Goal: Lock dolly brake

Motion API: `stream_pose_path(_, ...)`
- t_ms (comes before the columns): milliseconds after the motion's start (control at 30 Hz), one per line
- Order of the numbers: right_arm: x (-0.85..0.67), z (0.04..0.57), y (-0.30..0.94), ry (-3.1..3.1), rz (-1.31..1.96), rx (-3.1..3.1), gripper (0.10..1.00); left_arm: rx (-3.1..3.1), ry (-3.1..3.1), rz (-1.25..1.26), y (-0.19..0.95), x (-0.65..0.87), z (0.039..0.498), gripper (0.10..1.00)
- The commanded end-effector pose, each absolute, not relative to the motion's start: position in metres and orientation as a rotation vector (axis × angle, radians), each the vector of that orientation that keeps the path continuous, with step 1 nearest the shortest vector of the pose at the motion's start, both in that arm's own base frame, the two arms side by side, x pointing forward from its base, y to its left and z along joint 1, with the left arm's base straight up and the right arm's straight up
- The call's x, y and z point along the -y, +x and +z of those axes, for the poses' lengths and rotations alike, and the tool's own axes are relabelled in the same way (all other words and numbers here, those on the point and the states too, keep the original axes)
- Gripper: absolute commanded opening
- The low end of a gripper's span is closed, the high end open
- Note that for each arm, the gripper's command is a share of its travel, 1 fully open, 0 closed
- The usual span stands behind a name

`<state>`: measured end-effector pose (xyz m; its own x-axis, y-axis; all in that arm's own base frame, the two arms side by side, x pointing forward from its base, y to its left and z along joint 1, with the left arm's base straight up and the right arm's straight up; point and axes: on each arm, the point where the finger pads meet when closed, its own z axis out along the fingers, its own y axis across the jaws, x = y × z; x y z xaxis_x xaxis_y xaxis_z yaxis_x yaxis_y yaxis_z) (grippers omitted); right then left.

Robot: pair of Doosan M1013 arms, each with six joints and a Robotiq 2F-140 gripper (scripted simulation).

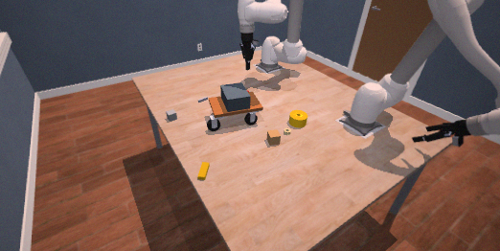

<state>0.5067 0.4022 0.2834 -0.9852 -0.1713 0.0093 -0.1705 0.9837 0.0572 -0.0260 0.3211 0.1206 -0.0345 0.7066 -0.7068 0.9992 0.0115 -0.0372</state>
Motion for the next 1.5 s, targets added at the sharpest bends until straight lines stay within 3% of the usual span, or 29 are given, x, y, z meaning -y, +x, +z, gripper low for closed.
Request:
stream_pose_path(0, -0.4025, 0.2835, 0.5068, -0.167, -0.052, 3.129, 0.099, -1.794, 1.746, -0.762, -0.0261, -0.3214, 0.121, 1.0)
stream_pose_path(233, -0.4025, 0.2835, 0.5068, -0.741, 0.0, 3.053, 0.099, -1.794, 1.746, -0.762, -0.0261, -0.3214, 0.121, 1.0)
stream_pose_path(1467, -0.4025, 0.2827, 0.5068, -0.741, 0.0, 3.053, 0.099, -1.794, 1.746, -0.762, -0.0261, -0.3214, 0.121, 1.0)
